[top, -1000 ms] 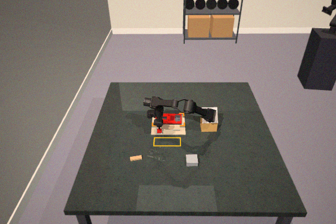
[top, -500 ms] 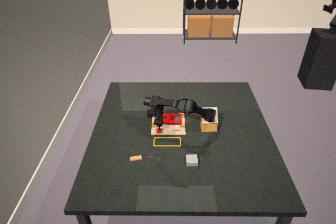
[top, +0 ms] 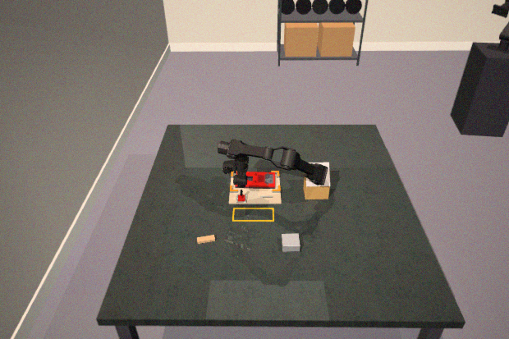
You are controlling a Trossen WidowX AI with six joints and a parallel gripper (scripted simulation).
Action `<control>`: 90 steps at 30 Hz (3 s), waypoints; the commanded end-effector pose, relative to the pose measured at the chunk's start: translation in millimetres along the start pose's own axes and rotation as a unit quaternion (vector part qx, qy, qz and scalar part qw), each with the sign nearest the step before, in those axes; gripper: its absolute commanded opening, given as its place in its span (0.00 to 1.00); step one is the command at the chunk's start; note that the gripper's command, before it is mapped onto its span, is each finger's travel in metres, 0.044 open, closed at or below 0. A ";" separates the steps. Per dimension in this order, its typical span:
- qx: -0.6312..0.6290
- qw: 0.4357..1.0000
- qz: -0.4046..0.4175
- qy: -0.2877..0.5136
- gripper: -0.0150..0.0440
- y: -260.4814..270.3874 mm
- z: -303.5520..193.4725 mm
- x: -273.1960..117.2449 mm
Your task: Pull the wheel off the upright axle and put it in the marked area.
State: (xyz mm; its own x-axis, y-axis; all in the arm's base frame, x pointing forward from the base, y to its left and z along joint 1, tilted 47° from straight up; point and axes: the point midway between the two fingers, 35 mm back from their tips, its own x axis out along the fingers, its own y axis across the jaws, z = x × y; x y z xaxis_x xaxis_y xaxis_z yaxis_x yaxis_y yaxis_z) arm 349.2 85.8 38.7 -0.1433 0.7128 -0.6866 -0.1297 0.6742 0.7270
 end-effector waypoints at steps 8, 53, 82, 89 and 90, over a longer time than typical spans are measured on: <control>-0.002 1.000 0.000 0.002 0.25 36.1 -15.8 -2.1; -0.003 1.000 0.001 0.003 0.25 92.6 -54.0 82.6; 0.000 1.000 -0.003 0.000 0.81 88.6 -54.8 41.6; 0.000 1.000 -0.004 0.004 1.00 56.4 -119.0 -2.6; 0.000 1.000 -0.002 0.005 1.00 54.0 -128.1 -6.8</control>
State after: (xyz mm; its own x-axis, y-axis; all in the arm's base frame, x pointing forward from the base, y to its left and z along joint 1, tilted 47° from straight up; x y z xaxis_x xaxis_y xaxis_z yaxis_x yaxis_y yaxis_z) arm 237.8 109.6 80.0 -0.1489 0.7067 -0.6916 -0.1263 0.6801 0.7222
